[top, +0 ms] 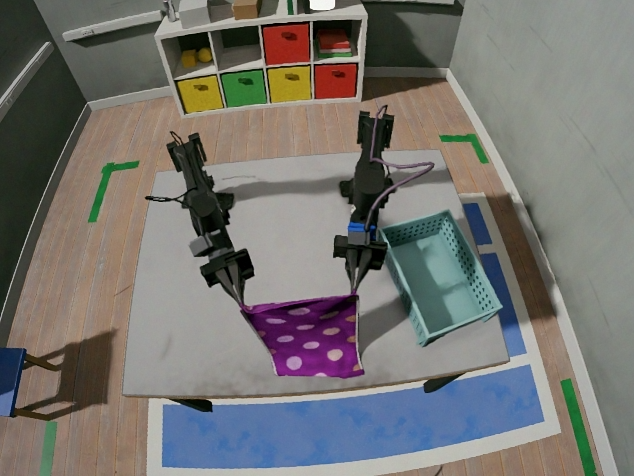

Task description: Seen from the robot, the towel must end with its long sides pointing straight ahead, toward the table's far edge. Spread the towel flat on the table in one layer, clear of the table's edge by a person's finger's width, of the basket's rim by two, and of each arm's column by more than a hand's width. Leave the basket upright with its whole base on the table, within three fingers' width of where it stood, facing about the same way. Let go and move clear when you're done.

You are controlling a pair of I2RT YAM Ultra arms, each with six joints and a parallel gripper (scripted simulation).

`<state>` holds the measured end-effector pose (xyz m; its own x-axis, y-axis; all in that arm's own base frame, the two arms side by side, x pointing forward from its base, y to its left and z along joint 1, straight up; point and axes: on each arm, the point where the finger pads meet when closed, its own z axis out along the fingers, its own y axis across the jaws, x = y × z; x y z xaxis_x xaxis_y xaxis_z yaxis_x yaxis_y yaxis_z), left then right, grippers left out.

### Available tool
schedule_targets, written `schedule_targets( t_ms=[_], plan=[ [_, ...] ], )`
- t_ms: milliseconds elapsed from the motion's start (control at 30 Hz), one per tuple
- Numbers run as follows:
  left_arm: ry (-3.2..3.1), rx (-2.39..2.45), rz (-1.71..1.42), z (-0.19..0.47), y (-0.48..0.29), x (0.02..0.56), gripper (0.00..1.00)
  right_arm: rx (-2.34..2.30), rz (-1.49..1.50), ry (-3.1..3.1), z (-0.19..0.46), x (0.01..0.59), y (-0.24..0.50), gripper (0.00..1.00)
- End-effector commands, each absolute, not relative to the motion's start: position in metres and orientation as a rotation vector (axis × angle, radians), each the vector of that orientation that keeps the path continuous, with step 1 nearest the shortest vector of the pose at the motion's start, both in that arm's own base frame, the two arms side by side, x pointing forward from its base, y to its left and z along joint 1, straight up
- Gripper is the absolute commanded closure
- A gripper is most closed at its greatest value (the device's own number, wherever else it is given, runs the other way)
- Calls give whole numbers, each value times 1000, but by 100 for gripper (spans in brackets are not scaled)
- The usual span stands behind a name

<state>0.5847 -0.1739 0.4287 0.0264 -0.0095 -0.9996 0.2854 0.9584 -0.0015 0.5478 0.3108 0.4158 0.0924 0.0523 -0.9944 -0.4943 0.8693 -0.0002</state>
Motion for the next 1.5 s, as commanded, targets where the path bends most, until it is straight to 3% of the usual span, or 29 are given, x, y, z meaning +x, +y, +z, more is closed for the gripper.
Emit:
schedule_targets(
  t_ms=[0,267,400,433,833,967,1067,1100,1467],
  plan=[
    [1634,251,-229,431,-177,564,100,-418,411,1545,432,524,307,100],
    [1847,298,-219,396,-176,532,100,-497,386,1758,397,492,302,100],
    [1884,293,-207,377,-173,543,100,-500,374,1794,377,503,303,100],
    [1934,319,-213,372,-176,520,100,-525,377,1827,384,480,300,100],
    [2220,398,-192,324,-175,466,100,-655,327,2117,325,427,292,100],
    [2263,398,-181,307,-173,474,100,-660,318,2149,311,433,293,100],
    [2304,429,-184,307,-175,452,100,-697,311,2198,307,413,290,100],
    [2408,461,-170,275,-173,433,100,-734,297,2259,293,398,287,100],
    [2462,518,-172,231,-173,391,100,-835,267,2386,232,353,280,100]
  ],
)
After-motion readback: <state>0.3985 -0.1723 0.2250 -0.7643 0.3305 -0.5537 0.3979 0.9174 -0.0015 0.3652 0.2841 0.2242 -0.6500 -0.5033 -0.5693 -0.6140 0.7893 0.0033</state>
